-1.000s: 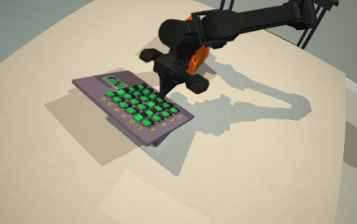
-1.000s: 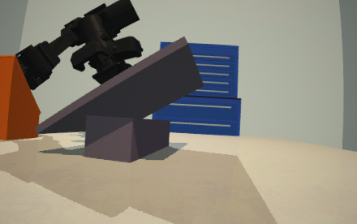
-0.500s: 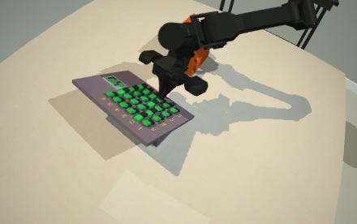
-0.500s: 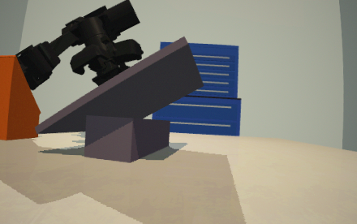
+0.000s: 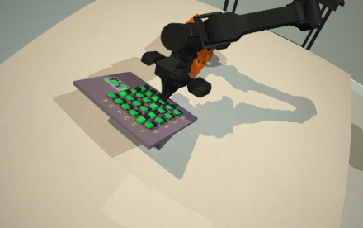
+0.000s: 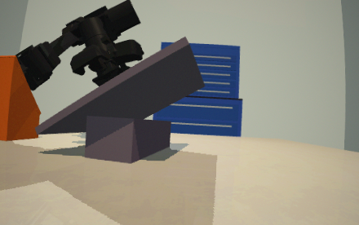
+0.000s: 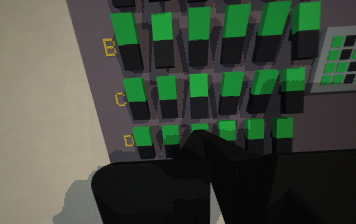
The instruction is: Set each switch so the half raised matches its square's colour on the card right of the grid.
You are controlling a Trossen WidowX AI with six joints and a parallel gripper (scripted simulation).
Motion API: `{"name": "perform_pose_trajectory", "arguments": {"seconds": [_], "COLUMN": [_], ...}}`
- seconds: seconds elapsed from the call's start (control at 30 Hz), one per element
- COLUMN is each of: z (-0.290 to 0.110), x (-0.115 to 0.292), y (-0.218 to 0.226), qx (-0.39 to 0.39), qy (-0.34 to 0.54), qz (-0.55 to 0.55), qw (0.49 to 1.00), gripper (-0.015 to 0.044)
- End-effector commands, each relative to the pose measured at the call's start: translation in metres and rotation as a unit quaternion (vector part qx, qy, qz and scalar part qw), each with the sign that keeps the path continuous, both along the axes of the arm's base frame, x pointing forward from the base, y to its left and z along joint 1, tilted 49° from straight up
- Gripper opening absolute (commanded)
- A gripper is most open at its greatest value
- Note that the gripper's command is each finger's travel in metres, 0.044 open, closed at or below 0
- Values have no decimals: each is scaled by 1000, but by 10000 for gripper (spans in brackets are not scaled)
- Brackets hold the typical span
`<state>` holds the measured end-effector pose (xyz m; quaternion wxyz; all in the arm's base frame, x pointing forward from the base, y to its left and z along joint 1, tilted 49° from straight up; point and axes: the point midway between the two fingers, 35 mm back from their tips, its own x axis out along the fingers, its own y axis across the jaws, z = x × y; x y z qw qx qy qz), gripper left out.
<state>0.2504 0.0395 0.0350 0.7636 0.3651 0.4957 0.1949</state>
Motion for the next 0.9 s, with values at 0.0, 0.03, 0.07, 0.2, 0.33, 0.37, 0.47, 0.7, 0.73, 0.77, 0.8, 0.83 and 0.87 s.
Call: {"name": "perform_pose_trajectory", "arguments": {"seconds": [0.0,0.03,0.07,0.2,0.33,0.37,0.47,0.7,0.73,0.77,0.8,0.83,0.87], "z": [-1,-1,-2,-2,-2,-2,-3,-3,-3,-3,-3,-3,-4], "x": [-1,-1,-1,0,0,0,0,1,1,1,1,1,1], "y": [0,0,0,0,1,1,1,1,2,2,2,2,2], "qx": [-1,-1,-1,-1,-1,-1,-1,-1,-1,-1,-1,-1,-1], "qy": [3,3,3,3,3,3,3,3,3,3,3,3,3], "qz": [-2,-2,-2,-2,-2,-2,-2,-2,-2,-2,-2,-2,-2], "qw": [1000,1000,1000,1000,1000,1000,1000,1000,1000,1000,1000,1000,1000], "gripper": [0,0,0,0,0,0,0,0,0,0,0,0,0]}}
